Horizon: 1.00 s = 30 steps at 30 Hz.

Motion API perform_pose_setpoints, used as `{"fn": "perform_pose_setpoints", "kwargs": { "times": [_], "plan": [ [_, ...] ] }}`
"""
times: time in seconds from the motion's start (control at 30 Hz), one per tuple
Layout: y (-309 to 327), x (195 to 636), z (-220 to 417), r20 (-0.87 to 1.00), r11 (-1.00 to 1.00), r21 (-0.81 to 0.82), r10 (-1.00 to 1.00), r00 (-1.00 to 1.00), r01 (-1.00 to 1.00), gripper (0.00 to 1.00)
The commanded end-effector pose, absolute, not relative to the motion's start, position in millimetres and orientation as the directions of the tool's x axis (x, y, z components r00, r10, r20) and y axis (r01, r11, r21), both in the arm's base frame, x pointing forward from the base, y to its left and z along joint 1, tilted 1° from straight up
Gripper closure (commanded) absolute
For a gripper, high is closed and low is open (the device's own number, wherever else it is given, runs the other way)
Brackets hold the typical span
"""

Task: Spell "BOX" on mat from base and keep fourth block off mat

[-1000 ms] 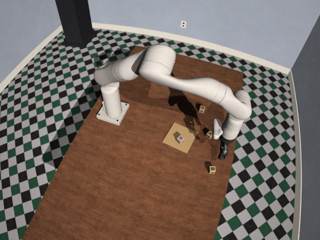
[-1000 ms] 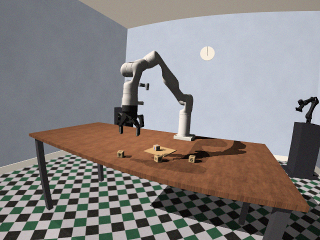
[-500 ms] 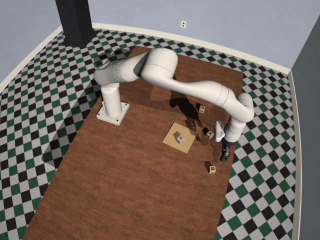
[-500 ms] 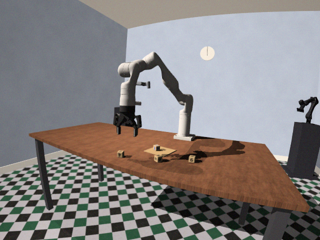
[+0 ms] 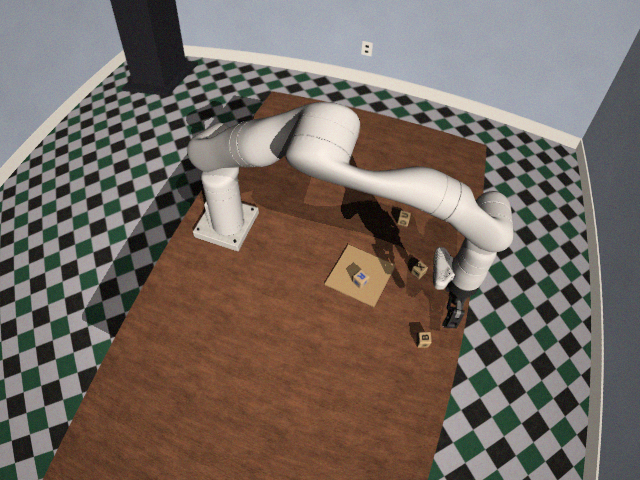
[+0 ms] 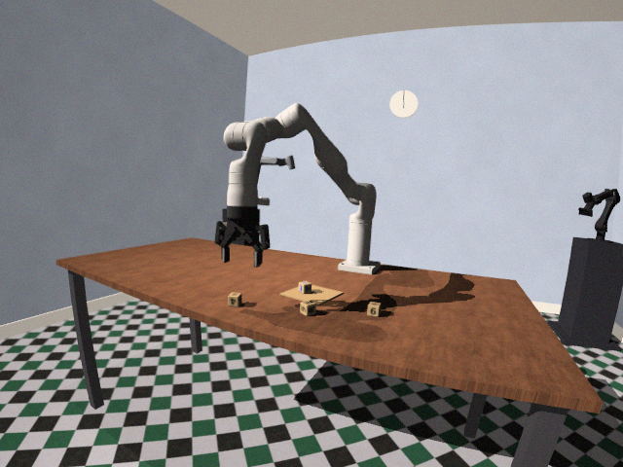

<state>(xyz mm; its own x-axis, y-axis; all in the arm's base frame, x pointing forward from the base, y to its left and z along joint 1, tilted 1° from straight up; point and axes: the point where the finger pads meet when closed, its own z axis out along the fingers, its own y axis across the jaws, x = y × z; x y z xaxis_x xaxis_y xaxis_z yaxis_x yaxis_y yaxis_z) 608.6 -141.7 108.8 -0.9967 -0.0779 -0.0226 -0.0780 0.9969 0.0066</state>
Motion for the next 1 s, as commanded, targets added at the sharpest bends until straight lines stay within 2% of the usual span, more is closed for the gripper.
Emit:
{"fn": "perform_pose_setpoints", "kwargs": {
  "times": [0.0,0.97],
  "plan": [
    [-141,609,109,-0.024,0.997,0.007,-0.078,-0.997,-0.078,0.00],
    [-159,626,106,-0.016,0.997,0.007,-0.074,-0.997,-0.074,0.00]
  ]
}}
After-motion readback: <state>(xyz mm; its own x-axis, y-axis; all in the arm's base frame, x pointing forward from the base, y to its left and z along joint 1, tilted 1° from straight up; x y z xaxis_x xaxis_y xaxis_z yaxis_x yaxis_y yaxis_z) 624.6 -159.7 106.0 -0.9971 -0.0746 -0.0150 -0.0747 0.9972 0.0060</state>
